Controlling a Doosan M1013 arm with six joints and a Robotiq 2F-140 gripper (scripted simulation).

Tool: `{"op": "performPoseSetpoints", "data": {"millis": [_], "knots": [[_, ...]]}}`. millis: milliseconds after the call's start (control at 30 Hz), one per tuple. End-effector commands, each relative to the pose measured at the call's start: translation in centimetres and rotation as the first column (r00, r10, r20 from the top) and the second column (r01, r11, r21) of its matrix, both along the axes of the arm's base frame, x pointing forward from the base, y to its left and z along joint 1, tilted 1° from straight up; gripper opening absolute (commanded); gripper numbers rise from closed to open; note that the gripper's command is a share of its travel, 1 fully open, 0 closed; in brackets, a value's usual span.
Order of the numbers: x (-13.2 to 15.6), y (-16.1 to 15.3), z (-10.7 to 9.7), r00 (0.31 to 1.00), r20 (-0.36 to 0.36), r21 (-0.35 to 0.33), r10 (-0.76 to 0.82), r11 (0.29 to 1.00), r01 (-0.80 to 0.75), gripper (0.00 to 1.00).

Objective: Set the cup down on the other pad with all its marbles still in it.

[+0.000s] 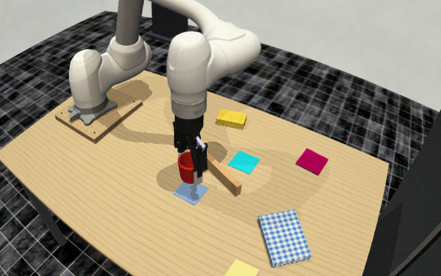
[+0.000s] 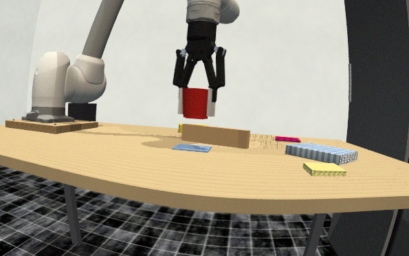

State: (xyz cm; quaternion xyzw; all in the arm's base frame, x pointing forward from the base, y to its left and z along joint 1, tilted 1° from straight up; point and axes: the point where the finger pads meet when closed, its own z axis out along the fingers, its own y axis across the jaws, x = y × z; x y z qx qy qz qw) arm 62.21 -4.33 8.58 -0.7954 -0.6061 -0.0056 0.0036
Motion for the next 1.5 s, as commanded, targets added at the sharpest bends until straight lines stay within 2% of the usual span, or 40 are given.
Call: {"op": "performPoseSetpoints", "data": {"millis": [0,567,933,1467], "knots": [[0.0,0.1,0.0,1.0,0.0,0.0,0.0,1.0,0.0,0.49],[0.7,2.7,0.0,1.0,0.0,0.0,0.0,1.0,0.0,0.49],[1.5,5.9,0.1,1.0,0.0,0.0,0.0,1.0,0.0,0.49],[3.3,12.8,0.2,1.0,0.0,0.0,0.0,1.0,0.0,0.49]]}}
